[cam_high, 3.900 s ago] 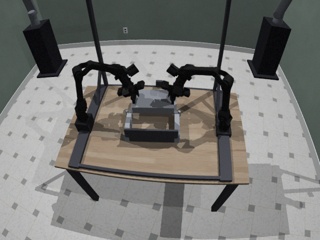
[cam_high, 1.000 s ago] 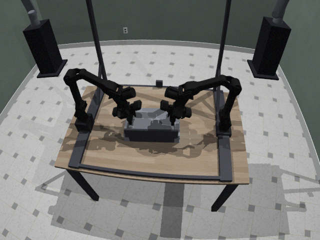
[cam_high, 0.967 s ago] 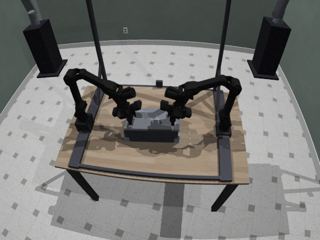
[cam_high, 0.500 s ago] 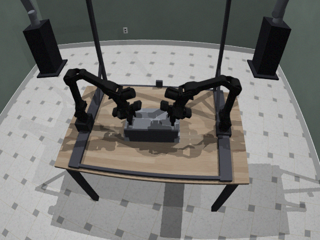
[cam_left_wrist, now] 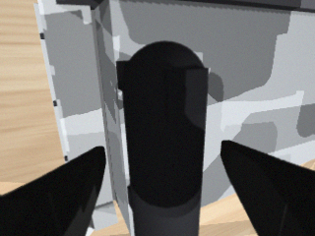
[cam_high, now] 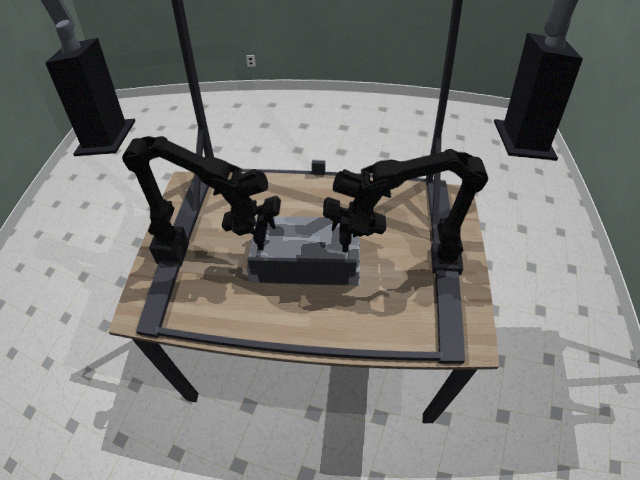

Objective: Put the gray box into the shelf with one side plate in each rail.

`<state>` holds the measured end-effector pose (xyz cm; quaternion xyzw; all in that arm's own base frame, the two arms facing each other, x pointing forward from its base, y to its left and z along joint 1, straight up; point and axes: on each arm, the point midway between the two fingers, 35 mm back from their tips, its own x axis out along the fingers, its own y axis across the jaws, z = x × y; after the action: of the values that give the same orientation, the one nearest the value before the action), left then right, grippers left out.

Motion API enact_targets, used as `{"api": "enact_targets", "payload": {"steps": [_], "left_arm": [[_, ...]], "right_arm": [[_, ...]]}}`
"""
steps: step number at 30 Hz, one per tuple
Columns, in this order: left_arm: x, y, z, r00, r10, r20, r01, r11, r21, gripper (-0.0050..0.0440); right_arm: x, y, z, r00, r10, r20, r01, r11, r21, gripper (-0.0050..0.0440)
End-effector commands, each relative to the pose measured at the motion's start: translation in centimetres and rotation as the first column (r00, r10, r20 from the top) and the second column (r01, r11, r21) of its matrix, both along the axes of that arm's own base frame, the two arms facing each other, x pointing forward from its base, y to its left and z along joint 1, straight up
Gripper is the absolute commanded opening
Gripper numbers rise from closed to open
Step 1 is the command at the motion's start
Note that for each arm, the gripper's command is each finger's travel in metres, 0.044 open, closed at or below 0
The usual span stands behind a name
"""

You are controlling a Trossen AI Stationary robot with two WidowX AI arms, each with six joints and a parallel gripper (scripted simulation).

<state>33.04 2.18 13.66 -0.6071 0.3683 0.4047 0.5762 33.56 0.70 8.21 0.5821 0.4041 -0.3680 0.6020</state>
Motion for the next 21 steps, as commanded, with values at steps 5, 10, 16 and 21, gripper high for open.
{"api": "enact_targets", "payload": {"steps": [5, 10, 16, 21], "left_arm": [[0.1, 0.0, 2.6, 0.999, -0.003, 0.051, 0.002, 1.000, 0.006, 0.0440], [-1.3, -0.1, 5.6, 0.999, -0.002, 0.050, 0.002, 1.000, 0.006, 0.0440], [-1.5, -0.5, 6.0, 0.999, -0.034, 0.039, 0.034, 0.999, 0.018, 0.0440], [-1.6, -1.1, 6.3, 0.989, -0.143, 0.037, 0.141, 0.988, 0.056, 0.0440]], "right_arm": [[0.4, -0.1, 2.8, 0.998, -0.001, 0.056, 0.001, 1.000, 0.000, 0.0440], [-0.8, -0.2, 5.3, 0.998, -0.001, 0.055, 0.001, 1.000, 0.000, 0.0440], [-1.4, 0.2, 6.4, 0.998, 0.038, 0.053, -0.037, 0.999, -0.015, 0.0440], [-1.6, 0.8, 6.8, 0.985, 0.167, 0.054, -0.163, 0.985, -0.064, 0.0440]]}}
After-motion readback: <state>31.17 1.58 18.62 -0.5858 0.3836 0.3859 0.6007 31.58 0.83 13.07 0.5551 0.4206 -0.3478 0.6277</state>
